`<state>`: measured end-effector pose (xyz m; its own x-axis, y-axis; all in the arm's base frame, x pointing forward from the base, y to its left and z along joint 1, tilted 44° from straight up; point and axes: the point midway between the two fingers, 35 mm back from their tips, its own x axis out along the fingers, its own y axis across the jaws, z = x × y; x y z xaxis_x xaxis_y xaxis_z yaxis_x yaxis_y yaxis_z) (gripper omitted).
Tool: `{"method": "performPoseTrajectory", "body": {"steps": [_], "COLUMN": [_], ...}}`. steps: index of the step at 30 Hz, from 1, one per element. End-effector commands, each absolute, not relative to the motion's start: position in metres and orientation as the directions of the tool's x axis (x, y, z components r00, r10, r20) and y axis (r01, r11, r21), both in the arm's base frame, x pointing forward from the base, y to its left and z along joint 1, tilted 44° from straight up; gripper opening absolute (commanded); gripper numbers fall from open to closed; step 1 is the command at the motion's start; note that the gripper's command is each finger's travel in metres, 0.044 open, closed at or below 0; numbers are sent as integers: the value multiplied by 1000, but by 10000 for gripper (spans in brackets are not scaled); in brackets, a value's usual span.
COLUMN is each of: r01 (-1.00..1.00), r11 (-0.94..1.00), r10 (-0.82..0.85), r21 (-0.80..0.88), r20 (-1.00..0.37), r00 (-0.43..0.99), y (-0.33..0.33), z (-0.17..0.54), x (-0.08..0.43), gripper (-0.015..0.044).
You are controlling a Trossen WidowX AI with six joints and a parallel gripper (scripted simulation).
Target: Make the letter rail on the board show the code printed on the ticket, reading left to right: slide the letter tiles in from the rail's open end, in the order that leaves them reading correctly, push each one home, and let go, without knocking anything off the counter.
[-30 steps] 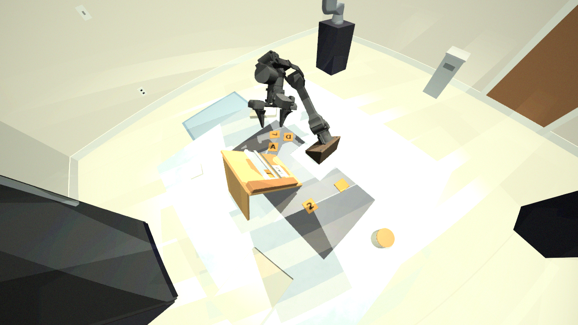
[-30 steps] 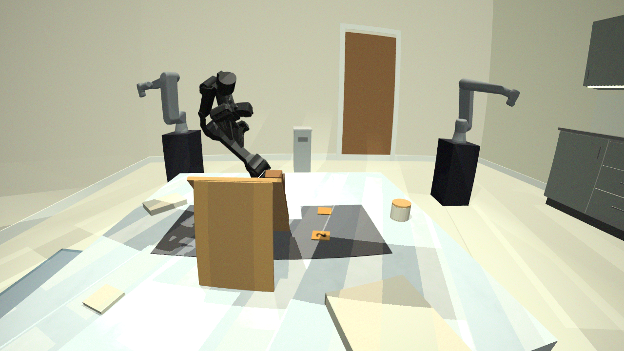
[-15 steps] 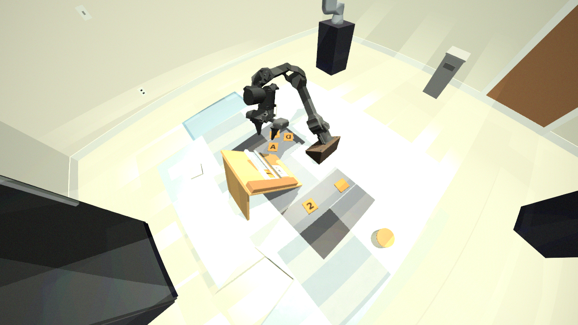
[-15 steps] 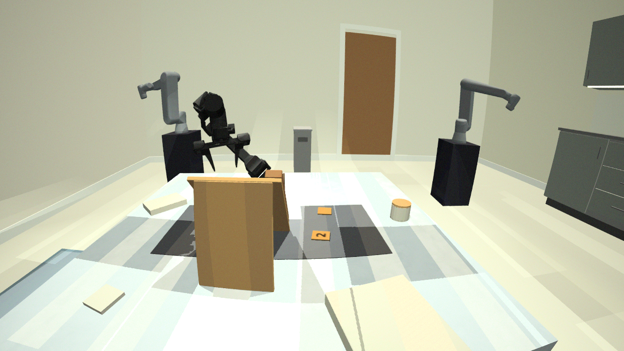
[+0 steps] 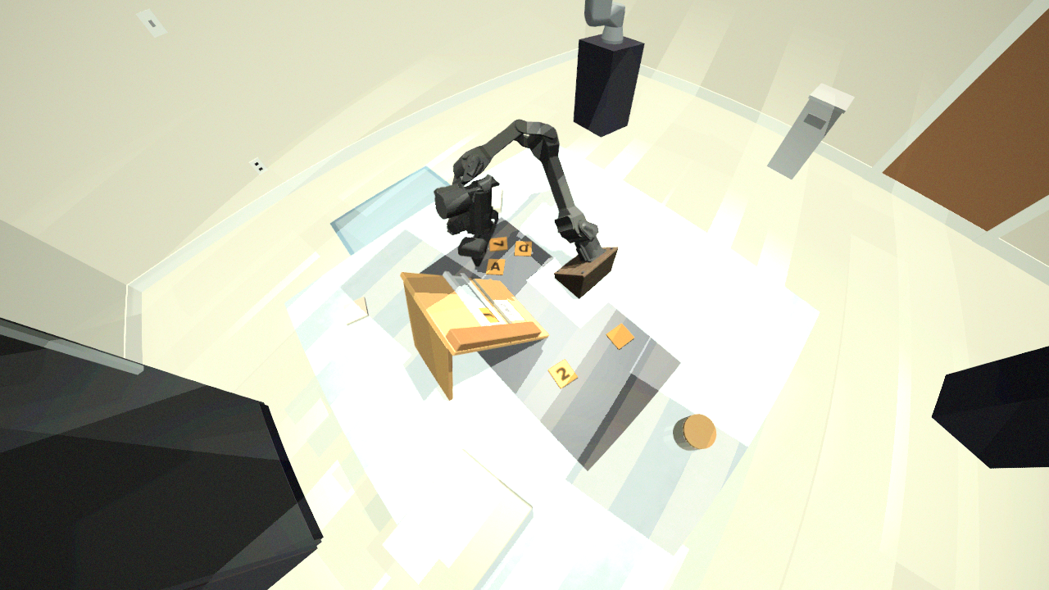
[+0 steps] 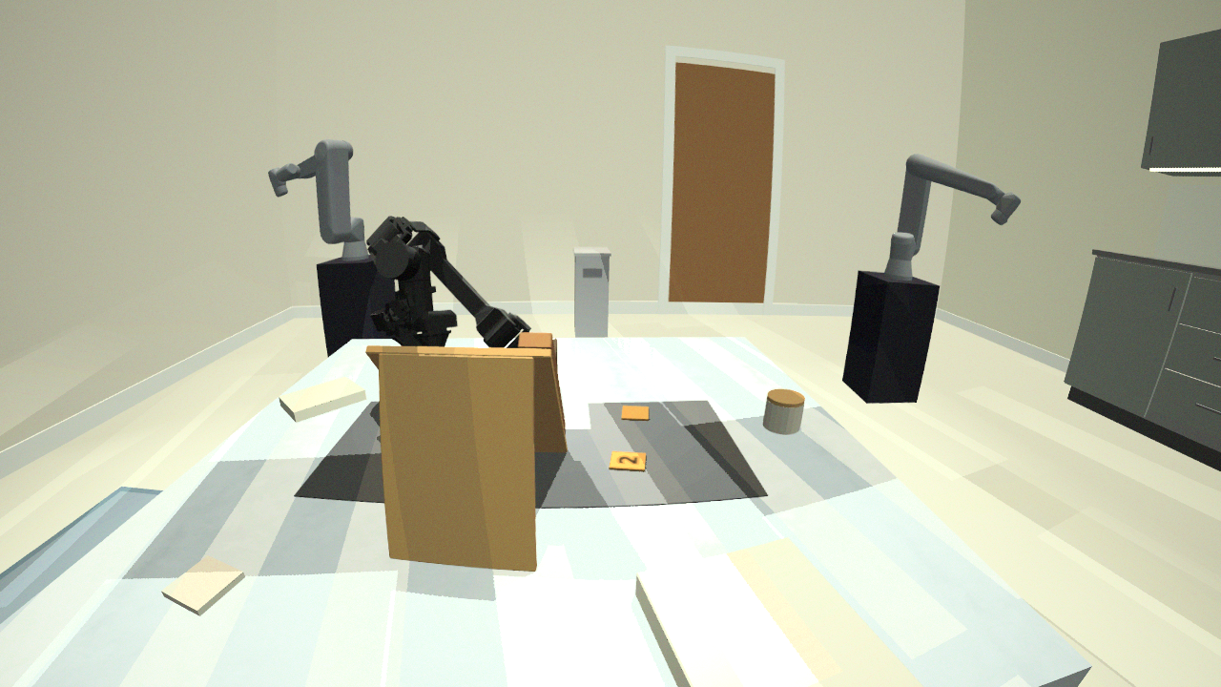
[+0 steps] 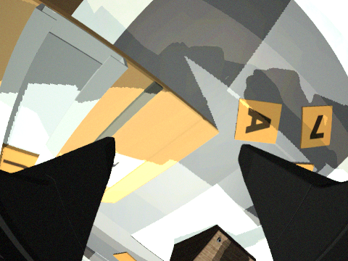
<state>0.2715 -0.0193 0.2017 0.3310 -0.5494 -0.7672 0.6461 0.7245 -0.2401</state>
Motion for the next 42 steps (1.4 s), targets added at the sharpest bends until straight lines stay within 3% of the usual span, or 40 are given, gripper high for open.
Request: {"method": "performPoseTrajectory", "body": {"steps": [1, 10, 42], "r01": [971, 739, 736], "r11": [17, -440, -442], "r10": [-649, -686, -688], "r21": [237, 510, 513], "r20": [-737, -722, -720], "r00": [191, 90, 90], "y": [-85, -123, -148], "z": [175, 160, 138], "x": [252, 231, 229], "gripper": [340, 340, 340]}}
